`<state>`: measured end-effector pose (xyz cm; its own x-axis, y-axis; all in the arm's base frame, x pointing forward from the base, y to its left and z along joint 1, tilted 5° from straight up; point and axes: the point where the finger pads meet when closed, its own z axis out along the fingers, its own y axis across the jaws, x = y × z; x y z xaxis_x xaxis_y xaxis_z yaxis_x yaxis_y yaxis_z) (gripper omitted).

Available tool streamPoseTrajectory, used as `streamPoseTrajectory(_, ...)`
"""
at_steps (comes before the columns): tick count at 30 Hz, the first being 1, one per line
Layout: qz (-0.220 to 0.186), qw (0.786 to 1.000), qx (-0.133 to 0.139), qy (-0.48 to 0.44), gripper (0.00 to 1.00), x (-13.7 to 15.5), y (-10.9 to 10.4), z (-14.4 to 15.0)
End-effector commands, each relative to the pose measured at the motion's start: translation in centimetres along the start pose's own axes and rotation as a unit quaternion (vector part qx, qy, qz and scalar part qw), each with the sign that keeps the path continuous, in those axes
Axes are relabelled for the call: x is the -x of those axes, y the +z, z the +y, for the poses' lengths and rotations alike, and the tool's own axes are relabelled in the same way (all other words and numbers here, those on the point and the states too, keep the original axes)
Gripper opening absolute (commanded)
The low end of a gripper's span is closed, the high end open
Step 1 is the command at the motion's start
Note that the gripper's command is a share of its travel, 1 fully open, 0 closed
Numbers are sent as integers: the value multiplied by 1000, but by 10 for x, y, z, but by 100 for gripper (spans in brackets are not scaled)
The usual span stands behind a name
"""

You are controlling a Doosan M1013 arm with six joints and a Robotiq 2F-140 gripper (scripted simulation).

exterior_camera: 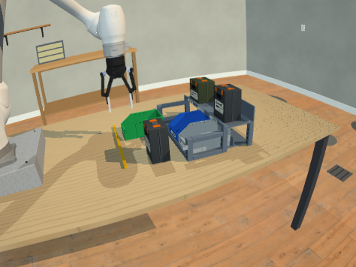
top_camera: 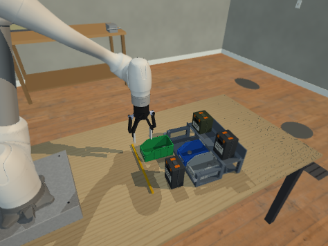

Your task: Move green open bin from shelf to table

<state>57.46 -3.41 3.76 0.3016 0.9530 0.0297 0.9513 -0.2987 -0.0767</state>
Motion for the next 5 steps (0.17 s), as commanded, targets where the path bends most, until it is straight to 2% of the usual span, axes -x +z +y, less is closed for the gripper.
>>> streamPoseTrajectory(1,0,1000,0,0,57,0,0,0)
streamPoseTrajectory(5,0,1000,0,0,57,0,0,0)
